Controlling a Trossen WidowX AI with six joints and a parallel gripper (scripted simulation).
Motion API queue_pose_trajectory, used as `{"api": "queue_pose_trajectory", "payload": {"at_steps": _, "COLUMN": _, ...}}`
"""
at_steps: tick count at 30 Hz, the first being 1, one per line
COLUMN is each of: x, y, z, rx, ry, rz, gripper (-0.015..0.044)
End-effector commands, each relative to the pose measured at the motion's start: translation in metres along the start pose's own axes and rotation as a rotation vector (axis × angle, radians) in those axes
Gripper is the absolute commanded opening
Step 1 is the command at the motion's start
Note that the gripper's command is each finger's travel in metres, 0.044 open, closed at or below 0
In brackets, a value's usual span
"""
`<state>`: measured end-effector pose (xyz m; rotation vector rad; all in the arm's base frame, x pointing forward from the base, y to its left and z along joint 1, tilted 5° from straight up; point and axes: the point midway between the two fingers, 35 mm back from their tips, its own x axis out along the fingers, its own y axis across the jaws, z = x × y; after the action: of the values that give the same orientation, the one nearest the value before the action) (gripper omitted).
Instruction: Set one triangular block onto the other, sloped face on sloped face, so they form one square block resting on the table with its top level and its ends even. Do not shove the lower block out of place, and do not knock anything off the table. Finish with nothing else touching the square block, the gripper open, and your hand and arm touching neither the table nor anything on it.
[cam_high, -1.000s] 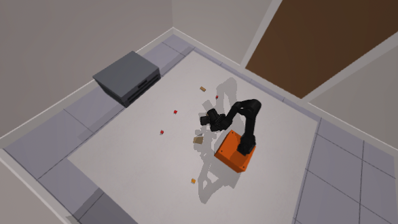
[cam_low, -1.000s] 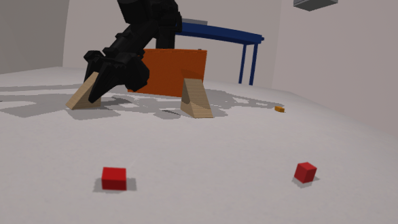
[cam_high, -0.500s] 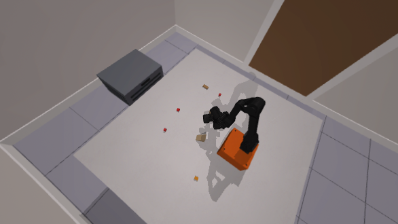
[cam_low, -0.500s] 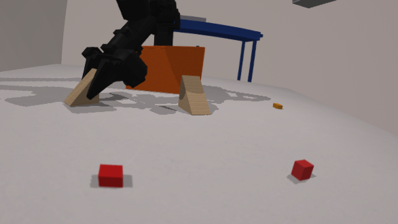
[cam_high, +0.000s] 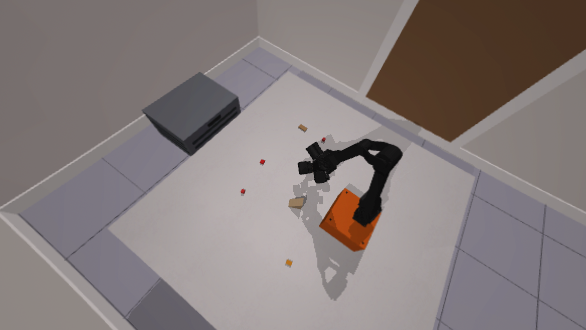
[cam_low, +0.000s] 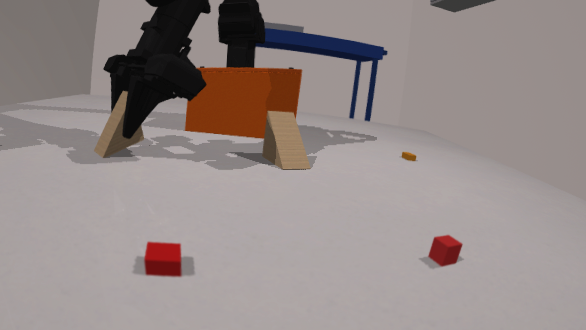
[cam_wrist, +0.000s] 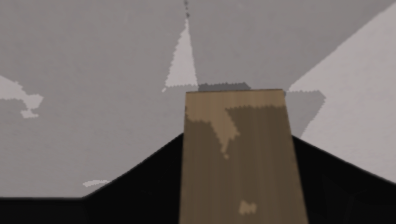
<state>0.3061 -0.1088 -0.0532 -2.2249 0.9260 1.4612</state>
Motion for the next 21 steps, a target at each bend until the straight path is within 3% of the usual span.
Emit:
{"api": "queue_pose_trajectory", "payload": {"at_steps": 1, "x": -0.003, "y": 0.000, "z": -0.007, "rx": 0.003, "ry": -0.093, "rz": -0.006, "gripper": 0.0000}}
{"api": "queue_pose_trajectory", "payload": {"at_steps": 21, "x": -0.003, "y": 0.001, "z": -0.046, "rx": 0.000, "ry": -0.613, "rz": -0.005, "gripper": 0.0000}}
